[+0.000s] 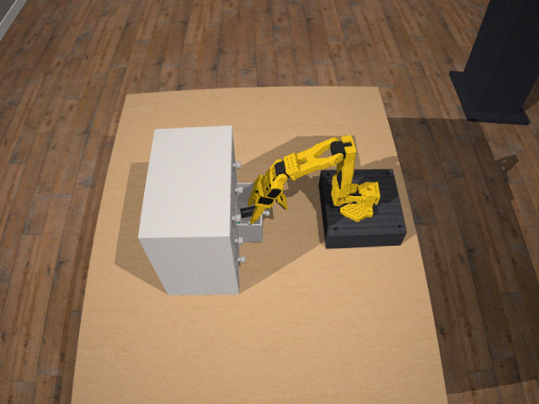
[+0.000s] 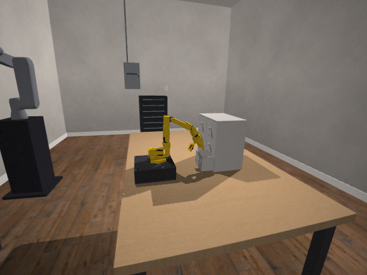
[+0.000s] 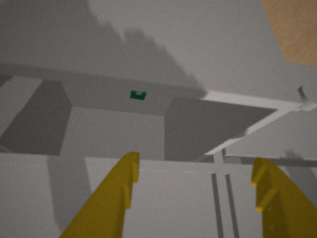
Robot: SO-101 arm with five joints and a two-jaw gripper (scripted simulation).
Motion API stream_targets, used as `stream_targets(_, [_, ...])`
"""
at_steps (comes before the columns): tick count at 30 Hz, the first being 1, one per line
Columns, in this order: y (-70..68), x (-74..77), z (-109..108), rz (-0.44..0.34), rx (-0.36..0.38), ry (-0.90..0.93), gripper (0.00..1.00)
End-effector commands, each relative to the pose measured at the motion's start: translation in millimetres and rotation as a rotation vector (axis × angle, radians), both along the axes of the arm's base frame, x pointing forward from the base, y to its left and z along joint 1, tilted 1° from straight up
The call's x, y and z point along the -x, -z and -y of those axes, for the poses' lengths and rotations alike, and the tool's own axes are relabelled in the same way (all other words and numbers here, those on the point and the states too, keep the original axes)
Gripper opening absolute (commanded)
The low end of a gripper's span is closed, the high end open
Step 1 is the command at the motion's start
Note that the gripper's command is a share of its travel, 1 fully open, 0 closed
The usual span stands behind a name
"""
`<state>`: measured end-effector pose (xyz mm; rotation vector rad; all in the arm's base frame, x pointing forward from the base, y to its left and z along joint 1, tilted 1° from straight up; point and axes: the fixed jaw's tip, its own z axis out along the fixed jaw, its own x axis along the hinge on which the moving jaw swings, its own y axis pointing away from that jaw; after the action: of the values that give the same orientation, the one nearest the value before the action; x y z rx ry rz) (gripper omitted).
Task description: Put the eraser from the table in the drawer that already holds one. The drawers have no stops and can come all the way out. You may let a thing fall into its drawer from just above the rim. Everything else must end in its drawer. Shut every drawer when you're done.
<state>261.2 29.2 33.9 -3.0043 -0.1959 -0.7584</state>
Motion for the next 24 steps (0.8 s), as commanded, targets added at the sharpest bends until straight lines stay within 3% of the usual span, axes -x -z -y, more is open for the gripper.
stream_targets(1, [-14.9, -1.2, -3.1, 0.021, -0.012, 0.003, 0.31])
stream_targets(20, [-14.9, -1.2, -3.1, 0.021, -0.012, 0.003, 0.31])
stream_targets(24, [-19.1, 8.5, -1.5, 0.021, -0.013, 0.005, 0.31])
